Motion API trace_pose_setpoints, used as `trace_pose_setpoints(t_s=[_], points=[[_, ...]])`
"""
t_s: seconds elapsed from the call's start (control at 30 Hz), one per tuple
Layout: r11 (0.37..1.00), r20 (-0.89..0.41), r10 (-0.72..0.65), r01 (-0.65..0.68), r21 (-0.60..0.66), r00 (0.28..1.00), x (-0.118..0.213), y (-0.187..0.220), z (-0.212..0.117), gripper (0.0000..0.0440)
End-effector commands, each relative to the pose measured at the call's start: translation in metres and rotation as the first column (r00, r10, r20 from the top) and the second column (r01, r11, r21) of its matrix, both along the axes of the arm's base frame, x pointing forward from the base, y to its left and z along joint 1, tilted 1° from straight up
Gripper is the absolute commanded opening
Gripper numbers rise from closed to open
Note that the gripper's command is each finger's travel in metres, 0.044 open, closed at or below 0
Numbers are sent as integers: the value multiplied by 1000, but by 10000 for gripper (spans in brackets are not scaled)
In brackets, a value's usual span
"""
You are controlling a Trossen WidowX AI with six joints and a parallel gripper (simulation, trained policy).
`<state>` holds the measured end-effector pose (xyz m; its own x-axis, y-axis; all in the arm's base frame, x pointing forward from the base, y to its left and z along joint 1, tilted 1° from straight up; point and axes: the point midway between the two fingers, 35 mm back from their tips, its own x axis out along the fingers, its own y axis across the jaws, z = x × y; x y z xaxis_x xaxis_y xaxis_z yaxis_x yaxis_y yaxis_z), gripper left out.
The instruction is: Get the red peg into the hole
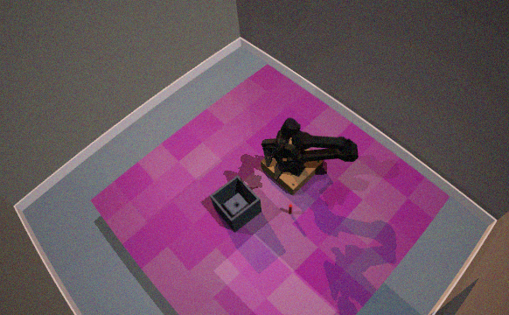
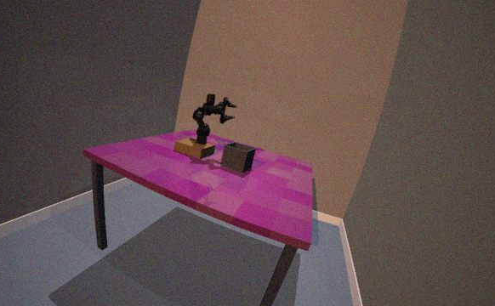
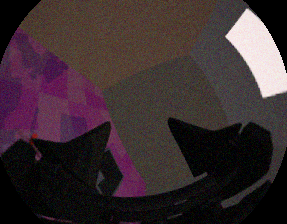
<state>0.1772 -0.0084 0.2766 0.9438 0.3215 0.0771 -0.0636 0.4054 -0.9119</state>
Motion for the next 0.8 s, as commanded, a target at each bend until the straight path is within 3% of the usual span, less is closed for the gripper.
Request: trace_pose_setpoints(t_s=[0.0,0.07,0.37,0.77], points=[[1000,-7,4,-4,19,1000,1,0,2,421],[997,-33,22,-19,81,999,3,1,5,440],[932,-138,108,-52,359,985,12,8,17,440],[746,-277,250,-3,666,928,24,20,28,440]])
